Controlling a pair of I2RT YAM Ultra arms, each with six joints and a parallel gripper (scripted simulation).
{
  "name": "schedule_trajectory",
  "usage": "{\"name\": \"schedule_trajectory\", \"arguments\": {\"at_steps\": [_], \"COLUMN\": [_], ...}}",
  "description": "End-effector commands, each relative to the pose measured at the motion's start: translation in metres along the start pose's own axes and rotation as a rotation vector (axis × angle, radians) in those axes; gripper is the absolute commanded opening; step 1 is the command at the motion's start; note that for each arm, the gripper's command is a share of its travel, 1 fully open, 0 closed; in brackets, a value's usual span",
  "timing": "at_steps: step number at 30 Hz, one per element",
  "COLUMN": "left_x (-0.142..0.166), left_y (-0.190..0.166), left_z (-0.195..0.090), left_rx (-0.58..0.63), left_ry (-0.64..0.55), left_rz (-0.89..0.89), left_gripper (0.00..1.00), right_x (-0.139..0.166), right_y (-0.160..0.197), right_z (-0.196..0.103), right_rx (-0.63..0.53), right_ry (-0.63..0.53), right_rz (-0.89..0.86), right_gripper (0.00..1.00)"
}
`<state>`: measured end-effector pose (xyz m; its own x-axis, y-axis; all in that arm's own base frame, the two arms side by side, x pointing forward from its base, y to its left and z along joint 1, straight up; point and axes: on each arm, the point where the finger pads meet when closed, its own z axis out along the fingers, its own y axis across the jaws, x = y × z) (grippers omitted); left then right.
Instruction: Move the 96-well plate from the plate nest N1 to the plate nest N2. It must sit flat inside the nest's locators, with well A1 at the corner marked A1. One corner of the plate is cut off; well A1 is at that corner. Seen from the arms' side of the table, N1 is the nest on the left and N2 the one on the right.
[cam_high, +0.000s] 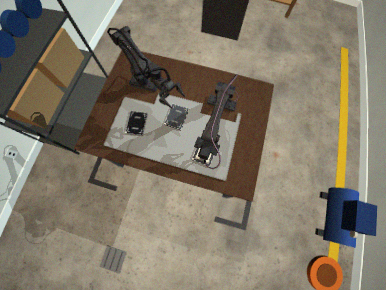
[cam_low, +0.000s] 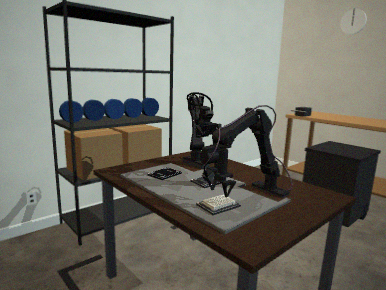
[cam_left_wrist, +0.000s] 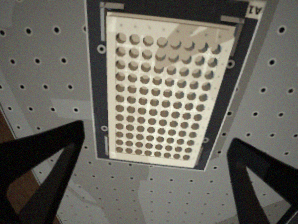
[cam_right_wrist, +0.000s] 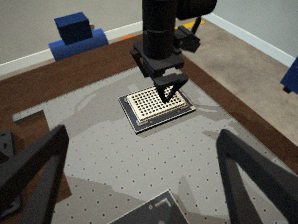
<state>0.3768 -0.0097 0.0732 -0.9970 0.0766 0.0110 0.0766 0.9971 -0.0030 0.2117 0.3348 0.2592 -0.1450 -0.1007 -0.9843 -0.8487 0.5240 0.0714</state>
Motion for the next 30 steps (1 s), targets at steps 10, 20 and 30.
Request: {"name": "schedule_trajectory", "arguments": {"at_steps": [10,20,30], "left_x": [-0.005,-0.005,-0.005], "left_y": [-0.003,-0.003,-0.003], "left_z": [0.015,0.027,0.042], "left_rx": [-0.01,-0.01,-0.01], "left_ry": [-0.018,-0.022,-0.018], "left_rz": [0.004,0.004,0.004], "left_gripper": [1.0,1.0,1.0], "right_x": [-0.003,-0.003,-0.003], "right_y": [0.002,0.002,0.002], "right_z": [0.003,0.003,0.003], "right_rx": [0.001,0.001,0.001], "right_ry": [0.011,0.011,0.011], "right_rz": [-0.005,-0.005,-0.005], "right_gripper": [1.0,1.0,1.0]}}
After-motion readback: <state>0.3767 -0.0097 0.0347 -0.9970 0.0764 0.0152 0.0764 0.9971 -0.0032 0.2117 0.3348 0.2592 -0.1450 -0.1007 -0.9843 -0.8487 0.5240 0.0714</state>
